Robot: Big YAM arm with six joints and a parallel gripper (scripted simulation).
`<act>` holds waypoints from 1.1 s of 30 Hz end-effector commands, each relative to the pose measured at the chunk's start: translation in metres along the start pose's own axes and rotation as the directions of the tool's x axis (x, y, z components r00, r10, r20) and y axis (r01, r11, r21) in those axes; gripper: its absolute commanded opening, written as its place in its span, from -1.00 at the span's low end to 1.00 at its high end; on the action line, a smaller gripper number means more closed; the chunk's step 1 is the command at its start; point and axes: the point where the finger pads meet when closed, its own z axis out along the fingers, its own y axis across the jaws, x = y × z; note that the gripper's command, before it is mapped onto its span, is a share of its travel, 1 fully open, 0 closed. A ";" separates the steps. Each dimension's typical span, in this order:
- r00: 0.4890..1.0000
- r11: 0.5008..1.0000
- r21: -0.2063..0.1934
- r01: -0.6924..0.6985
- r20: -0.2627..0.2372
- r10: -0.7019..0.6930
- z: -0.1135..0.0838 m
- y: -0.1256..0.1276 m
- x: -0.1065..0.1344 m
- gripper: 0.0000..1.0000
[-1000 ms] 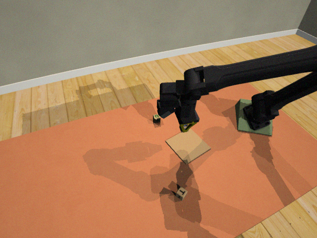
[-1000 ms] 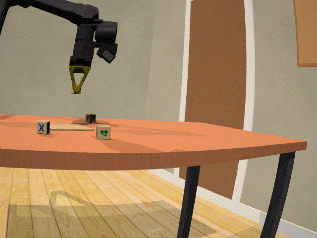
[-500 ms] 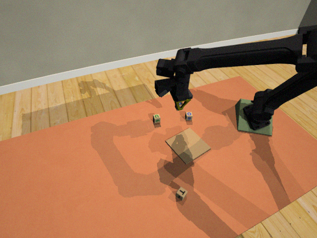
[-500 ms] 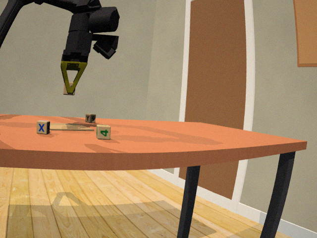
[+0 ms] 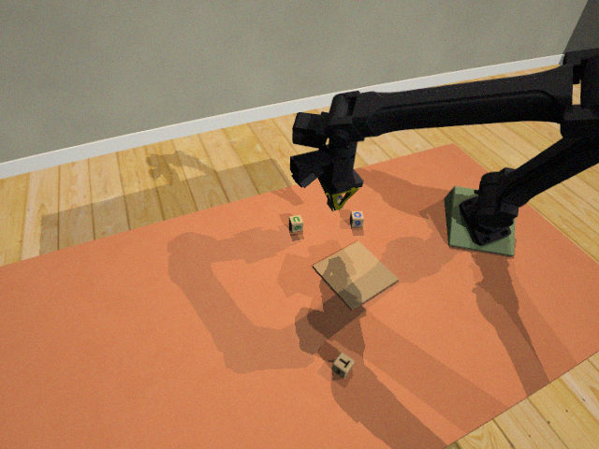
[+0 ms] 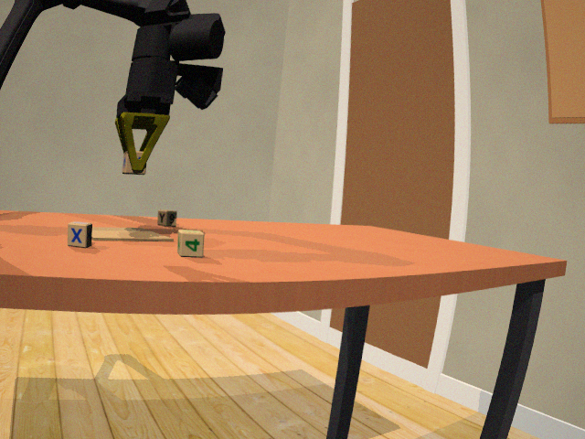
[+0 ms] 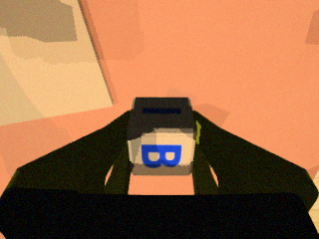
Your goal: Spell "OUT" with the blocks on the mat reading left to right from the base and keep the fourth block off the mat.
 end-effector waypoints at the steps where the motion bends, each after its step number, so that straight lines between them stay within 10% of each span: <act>1: 1.000 1.000 -0.003 0.006 -0.002 -0.006 0.010 0.002 -0.004 -0.49; 19: 1.000 1.000 -0.005 0.005 -0.002 -0.005 0.079 0.002 -0.003 -0.49; 33: 1.000 1.000 -0.001 0.010 0.005 -0.010 0.097 0.000 -0.008 -0.49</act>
